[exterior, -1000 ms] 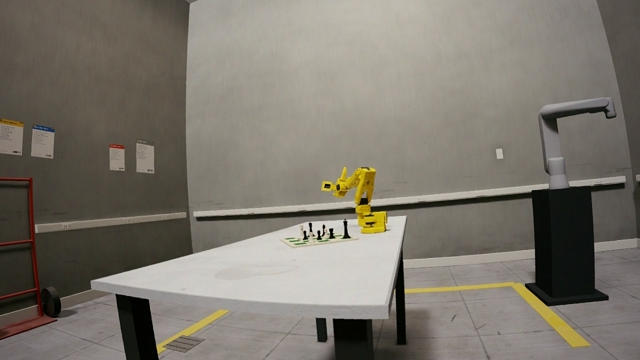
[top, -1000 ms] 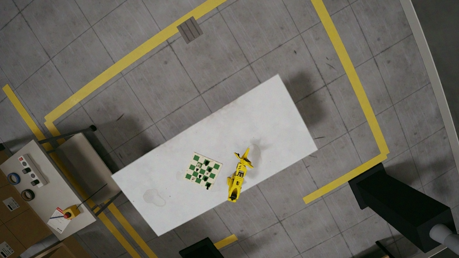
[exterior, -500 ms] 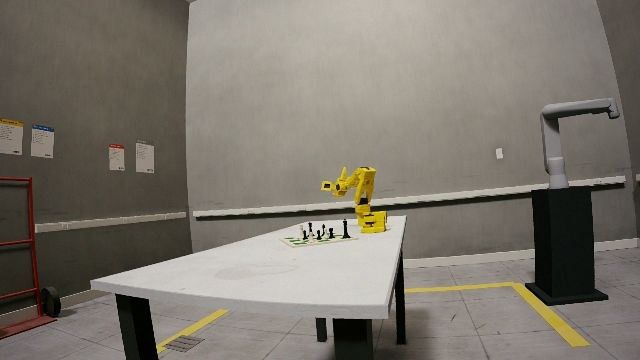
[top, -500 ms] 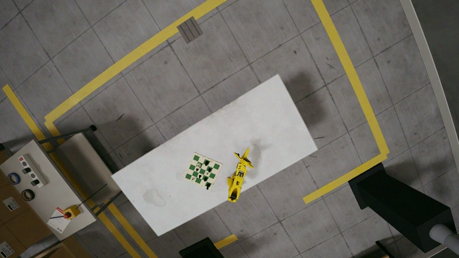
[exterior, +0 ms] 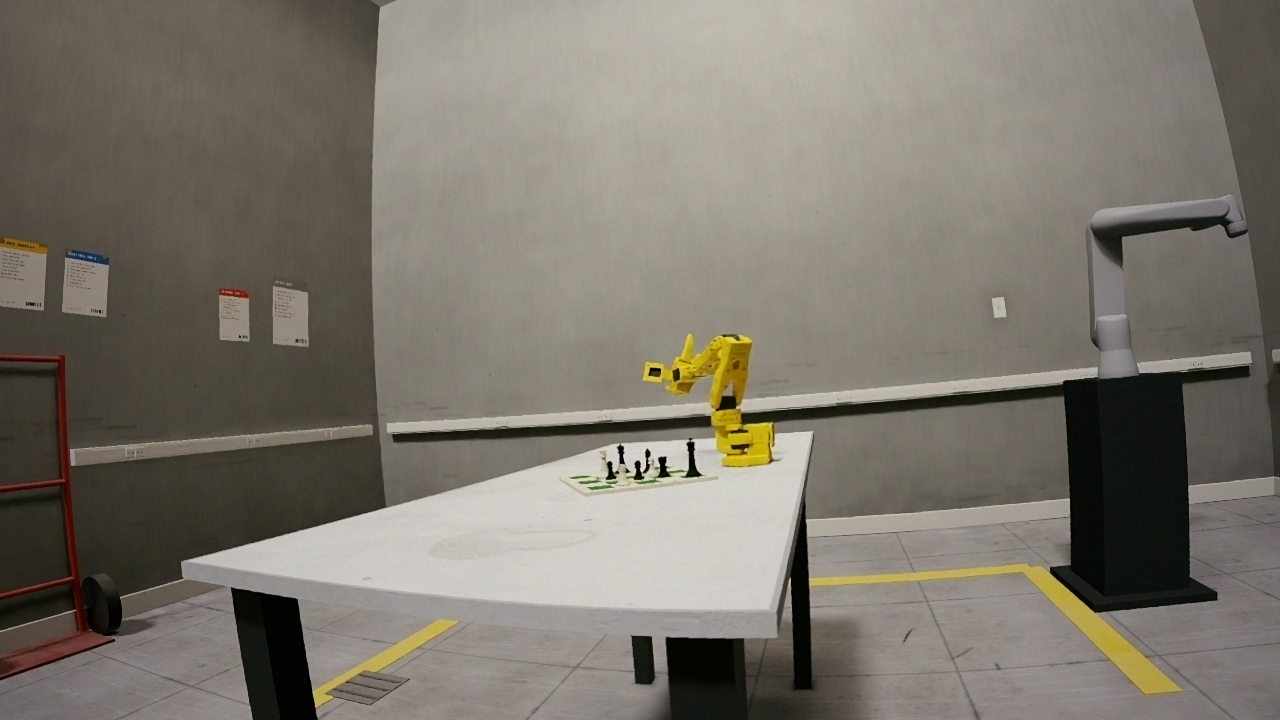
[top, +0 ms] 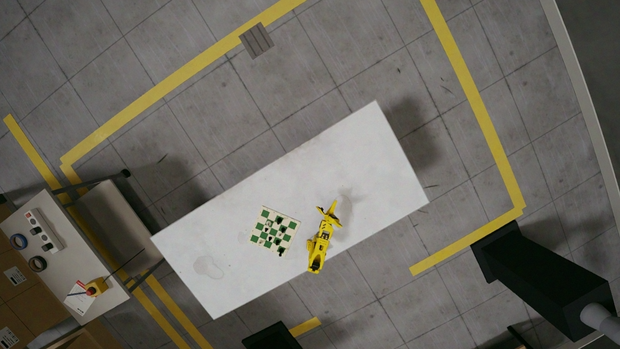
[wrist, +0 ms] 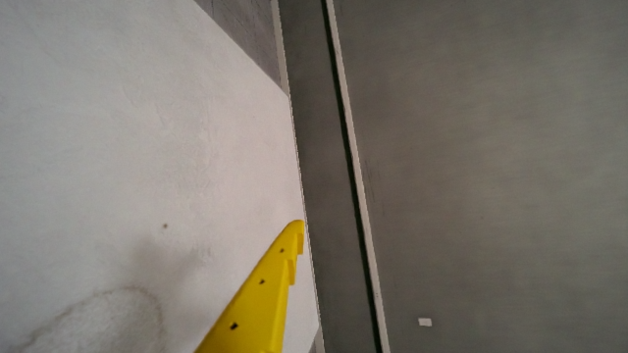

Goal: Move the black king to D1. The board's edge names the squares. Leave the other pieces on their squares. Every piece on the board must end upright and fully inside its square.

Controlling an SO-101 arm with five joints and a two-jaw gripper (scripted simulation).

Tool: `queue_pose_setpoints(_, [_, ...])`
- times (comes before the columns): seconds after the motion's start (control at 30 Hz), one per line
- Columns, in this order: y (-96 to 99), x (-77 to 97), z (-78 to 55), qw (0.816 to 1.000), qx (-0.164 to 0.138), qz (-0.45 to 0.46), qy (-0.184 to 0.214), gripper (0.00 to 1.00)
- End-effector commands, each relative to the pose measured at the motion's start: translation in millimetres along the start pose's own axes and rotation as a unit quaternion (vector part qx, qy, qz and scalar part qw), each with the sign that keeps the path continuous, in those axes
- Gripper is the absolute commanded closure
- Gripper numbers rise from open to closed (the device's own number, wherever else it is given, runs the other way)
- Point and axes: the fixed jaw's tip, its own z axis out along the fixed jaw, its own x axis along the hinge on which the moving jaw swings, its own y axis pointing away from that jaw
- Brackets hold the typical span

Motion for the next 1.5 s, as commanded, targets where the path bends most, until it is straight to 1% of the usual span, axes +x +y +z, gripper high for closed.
queue_pose_setpoints(0.0, [-2.1,-7.5,-2.2,1.0,0.0,0.009,-0.012,0.01])
queue_pose_setpoints(0.13, [0.4,-23.0,-7.4,0.999,-0.016,0.03,-0.035,0.03])
queue_pose_setpoints(0.27, [6.4,-47.9,-18.8,0.994,-0.048,0.065,-0.072,0.08])
queue_pose_setpoints(0.33, [6.4,-47.9,-18.8,0.994,-0.048,0.065,-0.072,0.08])
queue_pose_setpoints(0.4, [11.6,-62.6,-27.8,0.989,-0.073,0.086,-0.094,0.11])
queue_pose_setpoints(0.43, [11.6,-62.6,-27.8,0.989,-0.073,0.086,-0.094,0.11])
queue_pose_setpoints(0.47, [14.4,-70.2,-33.2,0.986,-0.087,0.098,-0.105,0.12])
queue_pose_setpoints(0.5, [14.4,-70.2,-33.2,0.986,-0.087,0.098,-0.105,0.12])
queue_pose_setpoints(0.53, [17.5,-77.9,-39.4,0.982,-0.102,0.109,-0.116,0.14])
queue_pose_setpoints(0.57, [17.5,-77.9,-39.4,0.982,-0.102,0.109,-0.116,0.14])
queue_pose_setpoints(0.6, [20.7,-85.6,-46.2,0.977,-0.119,0.121,-0.128,0.15])
queue_pose_setpoints(0.63, [20.7,-85.6,-46.2,0.977,-0.119,0.121,-0.128,0.15])
queue_pose_setpoints(0.67, [24.0,-93.1,-53.7,0.972,-0.136,0.133,-0.139,0.17])
queue_pose_setpoints(0.7, [24.0,-93.1,-53.7,0.972,-0.136,0.133,-0.139,0.17])
queue_pose_setpoints(0.73, [27.4,-100.3,-61.8,0.966,-0.155,0.145,-0.15,0.19])
queue_pose_setpoints(0.77, [27.4,-100.3,-61.8,0.966,-0.155,0.145,-0.15,0.19])
queue_pose_setpoints(0.8, [30.9,-107.2,-70.5,0.959,-0.174,0.157,-0.161,0.21])
queue_pose_setpoints(0.9, [30.9,-107.2,-70.5,0.959,-0.174,0.157,-0.161,0.21])
queue_pose_setpoints(0.93, [34.5,-113.5,-79.8,0.951,-0.194,0.168,-0.171,0.23])
queue_pose_setpoints(0.97, [34.5,-113.5,-79.8,0.951,-0.194,0.168,-0.171,0.23])
queue_pose_setpoints(1.0, [38.0,-119.3,-89.5,0.943,-0.215,0.179,-0.18,0.25])
queue_pose_setpoints(1.03, [38.0,-119.3,-89.5,0.943,-0.215,0.179,-0.18,0.25])
queue_pose_setpoints(1.07, [41.6,-124.4,-99.6,0.934,-0.236,0.189,-0.189,0.27])
queue_pose_setpoints(1.1, [41.6,-124.4,-99.6,0.934,-0.236,0.189,-0.189,0.27])
queue_pose_setpoints(1.13, [45.1,-128.8,-109.9,0.925,-0.258,0.199,-0.196,0.29])
queue_pose_setpoints(1.2, [45.1,-128.8,-109.9,0.925,-0.258,0.199,-0.196,0.29])
queue_pose_setpoints(1.23, [48.5,-132.4,-120.4,0.915,-0.279,0.208,-0.203,0.31])
queue_pose_setpoints(1.27, [48.5,-132.4,-120.4,0.915,-0.279,0.208,-0.203,0.31])
queue_pose_setpoints(1.3, [51.9,-135.3,-131.0,0.905,-0.301,0.216,-0.209,0.33])
queue_pose_setpoints(1.33, [51.9,-135.3,-131.0,0.905,-0.301,0.216,-0.209,0.33])
queue_pose_setpoints(1.37, [55.2,-137.4,-141.5,0.894,-0.323,0.224,-0.214,0.35])
queue_pose_setpoints(1.47, [55.2,-137.4,-141.5,0.894,-0.323,0.224,-0.214,0.35])
